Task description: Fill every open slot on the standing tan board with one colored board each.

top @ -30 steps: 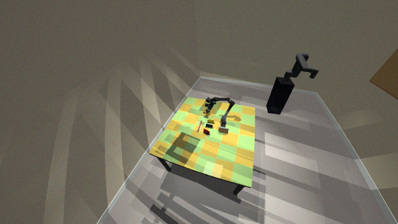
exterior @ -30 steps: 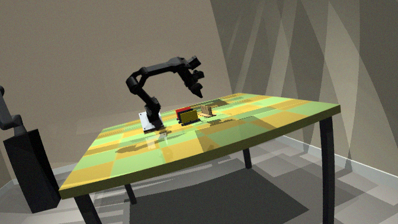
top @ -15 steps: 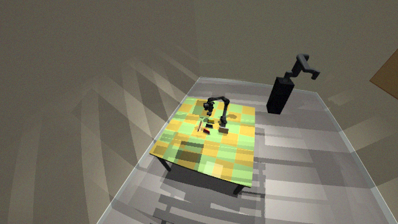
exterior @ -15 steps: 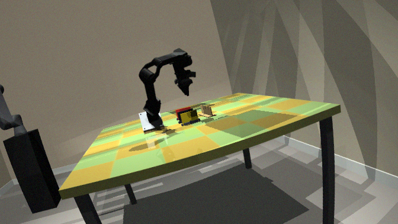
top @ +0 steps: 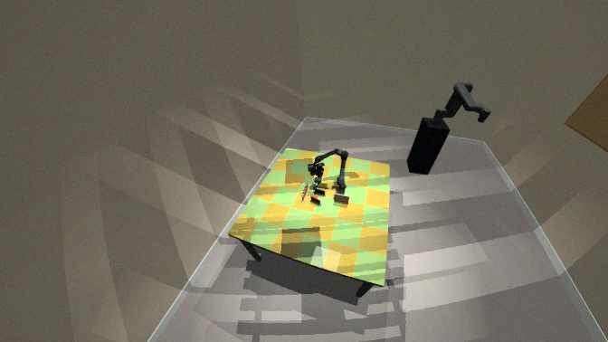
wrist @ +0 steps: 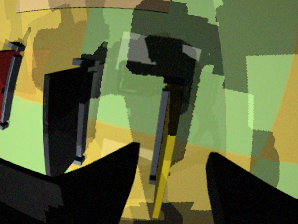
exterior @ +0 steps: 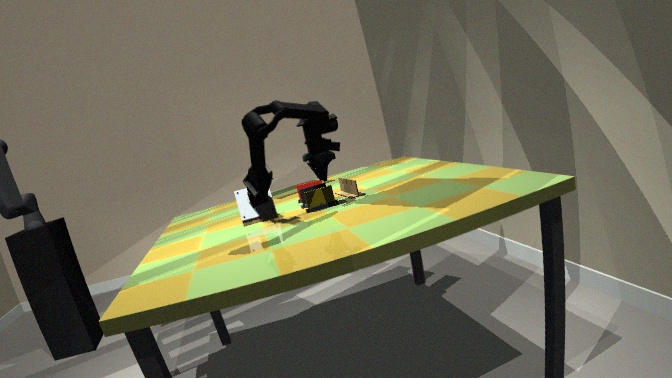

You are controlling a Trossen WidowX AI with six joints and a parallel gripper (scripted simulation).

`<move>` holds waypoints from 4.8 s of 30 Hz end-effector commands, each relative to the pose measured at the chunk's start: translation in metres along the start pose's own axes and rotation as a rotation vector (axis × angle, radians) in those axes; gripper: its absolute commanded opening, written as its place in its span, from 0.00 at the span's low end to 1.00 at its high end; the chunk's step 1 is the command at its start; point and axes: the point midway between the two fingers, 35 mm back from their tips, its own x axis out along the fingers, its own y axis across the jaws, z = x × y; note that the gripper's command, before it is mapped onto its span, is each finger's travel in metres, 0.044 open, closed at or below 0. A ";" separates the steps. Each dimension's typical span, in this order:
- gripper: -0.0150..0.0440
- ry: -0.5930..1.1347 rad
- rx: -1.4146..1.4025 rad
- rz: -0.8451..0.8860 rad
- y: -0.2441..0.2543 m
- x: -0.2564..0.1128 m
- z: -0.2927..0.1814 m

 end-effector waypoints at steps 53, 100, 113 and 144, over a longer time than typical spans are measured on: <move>0.25 0.000 -0.004 -0.009 0.000 0.068 -0.001; 0.25 0.001 -0.005 -0.005 0.002 -0.021 -0.001; 0.25 0.000 -0.003 -0.004 0.005 -0.034 0.013; 0.25 -0.003 0.011 -0.003 0.027 -0.041 0.090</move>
